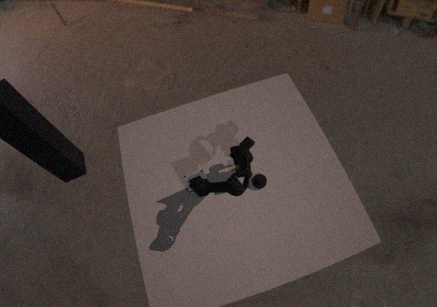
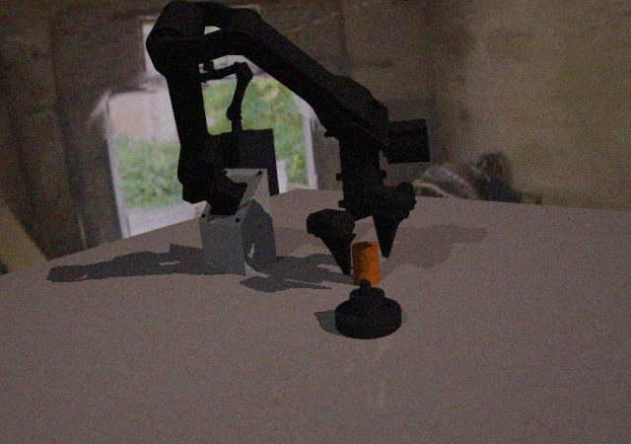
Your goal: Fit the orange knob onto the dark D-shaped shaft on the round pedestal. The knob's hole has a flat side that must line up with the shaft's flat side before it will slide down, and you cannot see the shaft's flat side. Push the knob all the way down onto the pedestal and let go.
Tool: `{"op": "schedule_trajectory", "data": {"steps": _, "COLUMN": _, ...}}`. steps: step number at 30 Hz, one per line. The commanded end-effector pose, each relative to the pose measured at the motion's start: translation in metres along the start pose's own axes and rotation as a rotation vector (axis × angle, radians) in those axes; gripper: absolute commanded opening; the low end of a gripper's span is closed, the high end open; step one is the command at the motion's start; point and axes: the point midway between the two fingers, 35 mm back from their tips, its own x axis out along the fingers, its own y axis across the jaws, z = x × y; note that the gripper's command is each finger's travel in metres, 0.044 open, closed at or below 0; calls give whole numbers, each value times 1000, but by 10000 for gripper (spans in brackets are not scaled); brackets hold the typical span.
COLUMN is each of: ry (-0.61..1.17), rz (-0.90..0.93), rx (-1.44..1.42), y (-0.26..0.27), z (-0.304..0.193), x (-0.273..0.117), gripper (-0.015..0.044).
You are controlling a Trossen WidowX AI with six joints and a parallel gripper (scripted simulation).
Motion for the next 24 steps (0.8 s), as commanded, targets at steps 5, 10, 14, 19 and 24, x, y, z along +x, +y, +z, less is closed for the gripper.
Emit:
{"op": "schedule_trajectory", "data": {"steps": 5, "ry": -1, "rz": -6, "rx": -8, "y": -1, "z": -2, "x": 13, "gripper": 440}}
{"op": "schedule_trajectory", "data": {"steps": 10, "ry": -1, "rz": -7, "rx": -8, "y": -2, "z": -2, "x": 19, "gripper": 440}}
{"op": "schedule_trajectory", "data": {"steps": 14, "ry": -1, "rz": -7, "rx": -8, "y": -2, "z": -2, "x": 19, "gripper": 335}}
{"op": "schedule_trajectory", "data": {"steps": 19, "ry": -1, "rz": -7, "rx": -8, "y": -2, "z": -2, "x": 19, "gripper": 204}}
{"op": "schedule_trajectory", "data": {"steps": 24, "ry": -1, "rz": -7, "rx": -8, "y": -2, "z": -2, "x": 19, "gripper": 151}}
